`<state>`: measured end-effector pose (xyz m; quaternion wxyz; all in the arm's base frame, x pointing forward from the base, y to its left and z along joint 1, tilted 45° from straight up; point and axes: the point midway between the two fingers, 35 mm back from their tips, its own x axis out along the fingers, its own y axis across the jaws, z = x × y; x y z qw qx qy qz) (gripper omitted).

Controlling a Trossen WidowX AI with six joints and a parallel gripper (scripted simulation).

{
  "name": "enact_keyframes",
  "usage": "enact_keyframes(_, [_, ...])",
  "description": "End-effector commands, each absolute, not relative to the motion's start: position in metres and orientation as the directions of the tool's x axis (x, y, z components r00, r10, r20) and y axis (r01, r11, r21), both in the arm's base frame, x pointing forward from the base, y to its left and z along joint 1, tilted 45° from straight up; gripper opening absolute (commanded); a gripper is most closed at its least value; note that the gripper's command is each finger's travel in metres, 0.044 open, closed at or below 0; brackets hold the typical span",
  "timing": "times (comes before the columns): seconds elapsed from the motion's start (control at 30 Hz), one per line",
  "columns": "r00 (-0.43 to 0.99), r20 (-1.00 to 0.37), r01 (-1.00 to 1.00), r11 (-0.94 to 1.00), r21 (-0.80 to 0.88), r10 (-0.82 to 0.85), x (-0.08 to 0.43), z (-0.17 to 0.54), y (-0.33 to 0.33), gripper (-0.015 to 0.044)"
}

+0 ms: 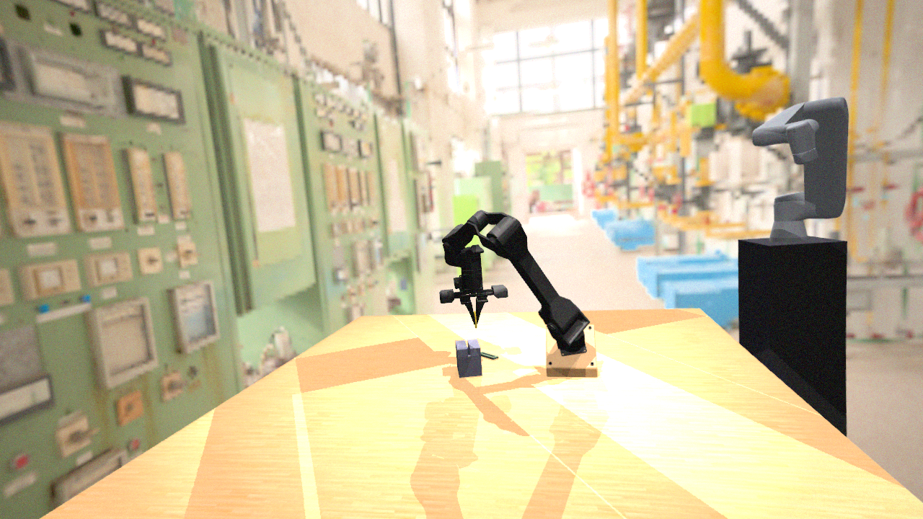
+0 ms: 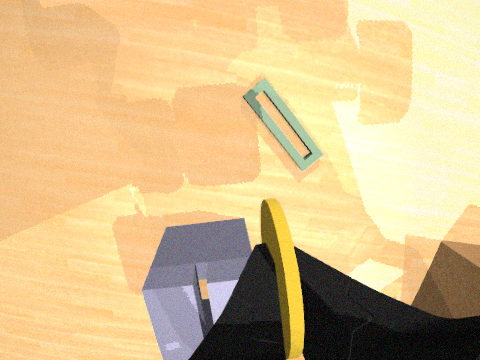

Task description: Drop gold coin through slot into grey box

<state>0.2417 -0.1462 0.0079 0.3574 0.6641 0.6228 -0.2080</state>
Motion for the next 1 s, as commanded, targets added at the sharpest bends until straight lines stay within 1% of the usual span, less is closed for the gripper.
enact_keyframes(0.0, [0.143, -0.721, 0.975, 0.027, 0.219, 0.677, 0.245, 0.017, -0.139, 0.0000])
enact_keyframes(0.97, [0.142, -0.713, 0.975, 0.028, 0.221, 0.686, 0.260, 0.063, -0.090, 0.0004])
